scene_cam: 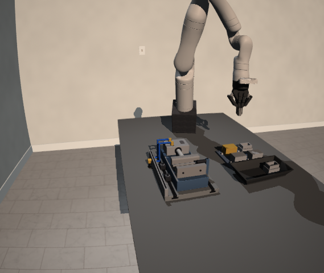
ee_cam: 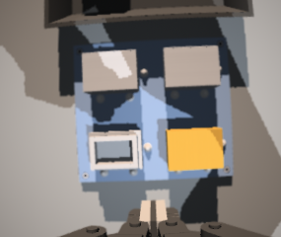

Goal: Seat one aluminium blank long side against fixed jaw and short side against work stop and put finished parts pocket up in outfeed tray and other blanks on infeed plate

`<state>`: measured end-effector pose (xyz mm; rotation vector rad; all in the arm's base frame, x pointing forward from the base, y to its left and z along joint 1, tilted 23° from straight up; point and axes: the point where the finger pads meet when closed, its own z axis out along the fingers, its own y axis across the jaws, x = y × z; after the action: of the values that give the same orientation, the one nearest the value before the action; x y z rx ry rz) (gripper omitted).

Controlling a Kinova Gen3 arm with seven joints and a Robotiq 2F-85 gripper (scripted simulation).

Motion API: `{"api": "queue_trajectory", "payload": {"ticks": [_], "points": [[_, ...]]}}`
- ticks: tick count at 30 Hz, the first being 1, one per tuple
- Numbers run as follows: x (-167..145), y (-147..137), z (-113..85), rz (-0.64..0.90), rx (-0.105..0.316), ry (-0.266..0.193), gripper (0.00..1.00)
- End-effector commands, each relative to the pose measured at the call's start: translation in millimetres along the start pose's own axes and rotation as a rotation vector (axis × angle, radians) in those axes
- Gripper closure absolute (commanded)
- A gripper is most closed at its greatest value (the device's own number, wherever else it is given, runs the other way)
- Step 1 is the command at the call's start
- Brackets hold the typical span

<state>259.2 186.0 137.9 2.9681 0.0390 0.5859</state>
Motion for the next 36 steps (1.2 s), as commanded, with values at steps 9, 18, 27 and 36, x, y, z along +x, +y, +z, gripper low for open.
{"api": "queue_trajectory", "payload": {"ticks": [9, 18, 27, 36], "points": [[-1.0, 0.9, 18.5, -0.001, -0.004, -0.002, 1.00], [-1.2, 1.0, 34.5, -0.001, -0.004, -0.002, 1.00], [-1.4, 1.2, 52.0, -0.001, -0.004, -0.002, 1.00], [-1.5, 1.2, 60.9, -0.001, -0.004, -0.002, 1.00]]}}
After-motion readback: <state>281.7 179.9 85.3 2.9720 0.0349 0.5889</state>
